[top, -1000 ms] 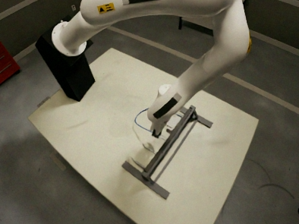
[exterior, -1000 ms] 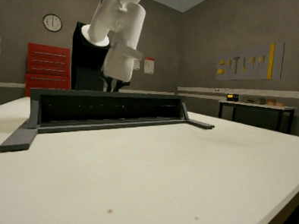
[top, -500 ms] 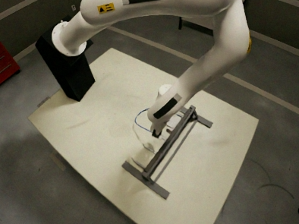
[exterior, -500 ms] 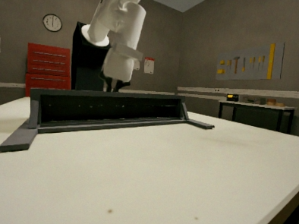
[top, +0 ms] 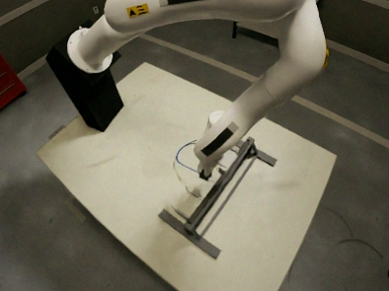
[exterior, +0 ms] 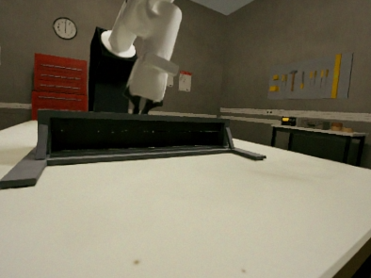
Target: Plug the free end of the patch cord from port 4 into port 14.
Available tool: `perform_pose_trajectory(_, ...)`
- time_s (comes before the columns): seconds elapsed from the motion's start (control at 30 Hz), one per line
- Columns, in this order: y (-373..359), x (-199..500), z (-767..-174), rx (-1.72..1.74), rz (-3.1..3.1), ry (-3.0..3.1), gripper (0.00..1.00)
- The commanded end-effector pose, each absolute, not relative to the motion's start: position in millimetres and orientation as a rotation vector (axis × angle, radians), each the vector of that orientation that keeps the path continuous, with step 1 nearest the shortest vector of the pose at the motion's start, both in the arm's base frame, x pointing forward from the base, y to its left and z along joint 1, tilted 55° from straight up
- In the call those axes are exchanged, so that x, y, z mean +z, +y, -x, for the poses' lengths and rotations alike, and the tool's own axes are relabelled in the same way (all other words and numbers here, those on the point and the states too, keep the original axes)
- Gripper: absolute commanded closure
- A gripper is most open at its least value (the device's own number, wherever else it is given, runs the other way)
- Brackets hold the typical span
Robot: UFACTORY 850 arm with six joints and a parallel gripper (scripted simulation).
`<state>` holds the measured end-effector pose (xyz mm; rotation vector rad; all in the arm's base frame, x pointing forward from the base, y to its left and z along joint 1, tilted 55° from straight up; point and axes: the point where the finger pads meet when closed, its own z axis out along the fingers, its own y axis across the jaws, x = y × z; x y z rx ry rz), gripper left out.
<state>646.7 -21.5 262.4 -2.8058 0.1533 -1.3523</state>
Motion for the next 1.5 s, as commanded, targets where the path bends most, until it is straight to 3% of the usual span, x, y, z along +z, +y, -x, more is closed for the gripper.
perform_pose_trajectory(0.0, -22, 267, -650, -1.353, 2.805, 0.154, 1.0)
perform_pose_trajectory(1.47, -23, 278, -658, -1.353, 2.806, 0.154, 1.0)
